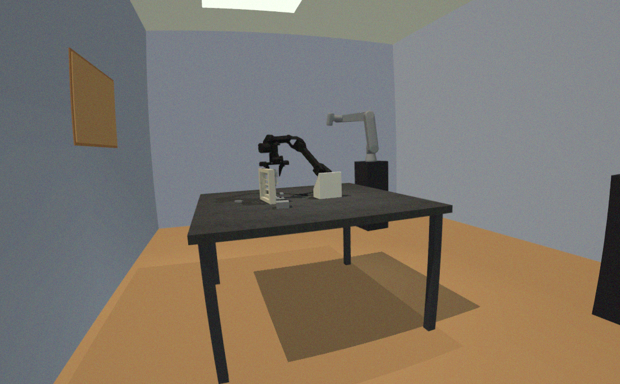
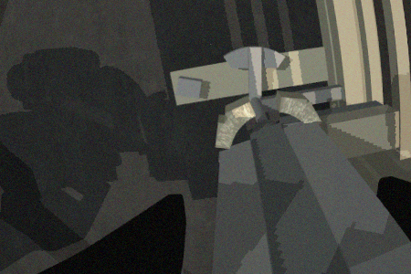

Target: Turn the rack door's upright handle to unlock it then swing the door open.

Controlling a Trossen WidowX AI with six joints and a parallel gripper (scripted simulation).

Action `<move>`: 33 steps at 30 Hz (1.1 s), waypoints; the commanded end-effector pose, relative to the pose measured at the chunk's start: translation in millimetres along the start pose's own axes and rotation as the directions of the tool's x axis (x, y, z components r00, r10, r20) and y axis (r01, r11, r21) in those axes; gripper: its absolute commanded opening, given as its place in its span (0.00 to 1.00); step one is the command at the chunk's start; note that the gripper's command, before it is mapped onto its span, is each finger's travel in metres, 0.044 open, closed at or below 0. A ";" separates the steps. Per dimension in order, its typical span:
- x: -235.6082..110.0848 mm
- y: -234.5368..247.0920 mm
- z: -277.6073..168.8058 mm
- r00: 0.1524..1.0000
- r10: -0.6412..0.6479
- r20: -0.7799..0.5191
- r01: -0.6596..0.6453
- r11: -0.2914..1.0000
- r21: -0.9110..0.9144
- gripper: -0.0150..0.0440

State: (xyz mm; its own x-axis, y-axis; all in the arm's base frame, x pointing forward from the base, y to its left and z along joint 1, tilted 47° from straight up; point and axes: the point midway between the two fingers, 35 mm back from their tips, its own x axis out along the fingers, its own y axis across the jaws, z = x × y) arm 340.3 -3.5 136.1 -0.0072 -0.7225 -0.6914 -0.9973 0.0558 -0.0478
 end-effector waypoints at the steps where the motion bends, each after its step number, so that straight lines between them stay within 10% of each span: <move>1: 0.4 -0.7 0.6 1.000 -0.002 0.000 0.002 0.979 -0.203 0.76; 33: 0.4 -0.7 0.6 1.000 -0.002 0.000 0.002 0.962 -0.274 0.50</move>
State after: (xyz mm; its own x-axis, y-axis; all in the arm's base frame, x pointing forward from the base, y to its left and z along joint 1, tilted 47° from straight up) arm 341.2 -3.4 135.6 -0.0048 -0.7217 -0.6922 -0.9800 -0.1344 0.1469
